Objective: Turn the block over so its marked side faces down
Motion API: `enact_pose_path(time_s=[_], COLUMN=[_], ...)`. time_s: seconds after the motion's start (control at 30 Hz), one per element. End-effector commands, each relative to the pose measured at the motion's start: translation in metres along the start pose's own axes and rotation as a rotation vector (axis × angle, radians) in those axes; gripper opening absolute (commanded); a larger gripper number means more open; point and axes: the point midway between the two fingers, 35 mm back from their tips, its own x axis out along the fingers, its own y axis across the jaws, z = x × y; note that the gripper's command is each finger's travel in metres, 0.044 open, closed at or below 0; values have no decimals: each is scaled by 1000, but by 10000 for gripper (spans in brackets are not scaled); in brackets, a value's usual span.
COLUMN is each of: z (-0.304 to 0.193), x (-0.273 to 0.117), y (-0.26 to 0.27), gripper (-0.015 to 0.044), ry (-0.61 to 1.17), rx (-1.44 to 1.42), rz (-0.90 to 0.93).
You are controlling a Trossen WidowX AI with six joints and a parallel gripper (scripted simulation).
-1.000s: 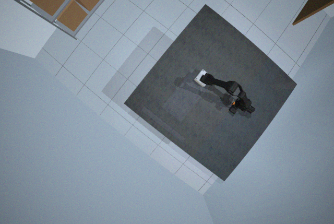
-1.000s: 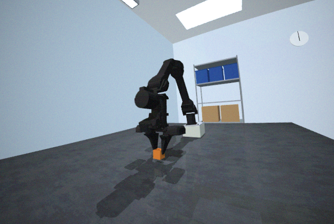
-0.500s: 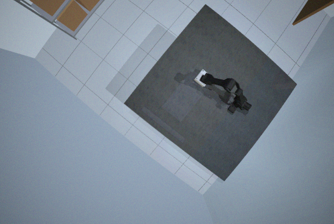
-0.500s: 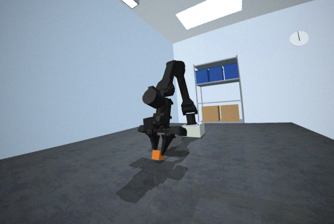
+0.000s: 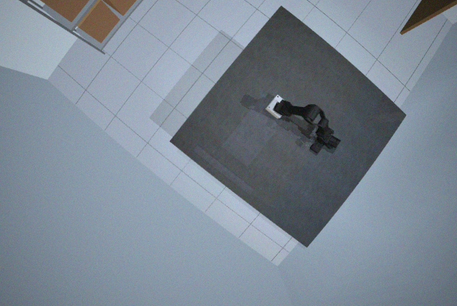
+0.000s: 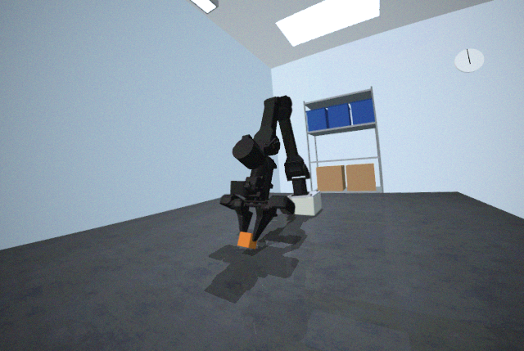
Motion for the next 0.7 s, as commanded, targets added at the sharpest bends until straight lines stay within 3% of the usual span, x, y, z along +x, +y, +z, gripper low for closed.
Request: enact_pose_path(time_s=[0.0, 0.67], z=[2, -7], x=[1, 31], y=[0, 3], gripper=[0, 0], ry=[-36, -327], rx=[-3, 0], rz=[-2, 16])
